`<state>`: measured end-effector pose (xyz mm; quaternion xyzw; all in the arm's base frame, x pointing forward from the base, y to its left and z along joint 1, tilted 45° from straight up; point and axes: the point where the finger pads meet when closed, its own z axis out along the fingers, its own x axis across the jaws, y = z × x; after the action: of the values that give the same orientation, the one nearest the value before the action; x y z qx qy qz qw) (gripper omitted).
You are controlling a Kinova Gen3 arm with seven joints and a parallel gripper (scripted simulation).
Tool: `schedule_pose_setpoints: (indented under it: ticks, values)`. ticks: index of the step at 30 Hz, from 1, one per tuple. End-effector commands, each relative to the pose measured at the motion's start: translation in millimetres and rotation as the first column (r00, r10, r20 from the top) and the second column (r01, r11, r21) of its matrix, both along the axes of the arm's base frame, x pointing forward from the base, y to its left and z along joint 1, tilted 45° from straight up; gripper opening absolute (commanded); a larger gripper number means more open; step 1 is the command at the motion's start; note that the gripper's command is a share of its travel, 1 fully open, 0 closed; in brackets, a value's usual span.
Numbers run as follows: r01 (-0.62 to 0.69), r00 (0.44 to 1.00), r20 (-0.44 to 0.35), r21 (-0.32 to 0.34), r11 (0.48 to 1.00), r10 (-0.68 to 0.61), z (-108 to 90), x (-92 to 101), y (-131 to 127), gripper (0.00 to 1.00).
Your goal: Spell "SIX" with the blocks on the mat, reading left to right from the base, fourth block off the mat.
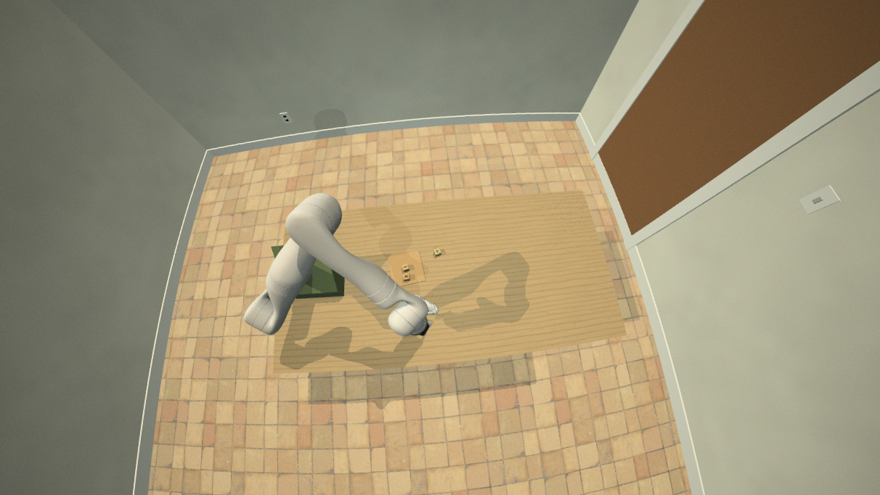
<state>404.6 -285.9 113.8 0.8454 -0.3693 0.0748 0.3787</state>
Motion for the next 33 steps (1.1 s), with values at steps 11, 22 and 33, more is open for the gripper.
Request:
schedule_pose_setpoints:
  ticks: [11, 22, 33]
  values:
    - [0.0, 1.0, 0.001, 0.0, 1.0, 0.0, -6.5, -1.3, -6.9, 1.0]
    - [0.0, 1.0, 0.001, 0.0, 1.0, 0.0, -16.1, -3.1, -16.5, 1.0]
    - [0.0, 1.0, 0.001, 0.0, 1.0, 0.0, -27.6, -5.4, -28.0, 1.0]
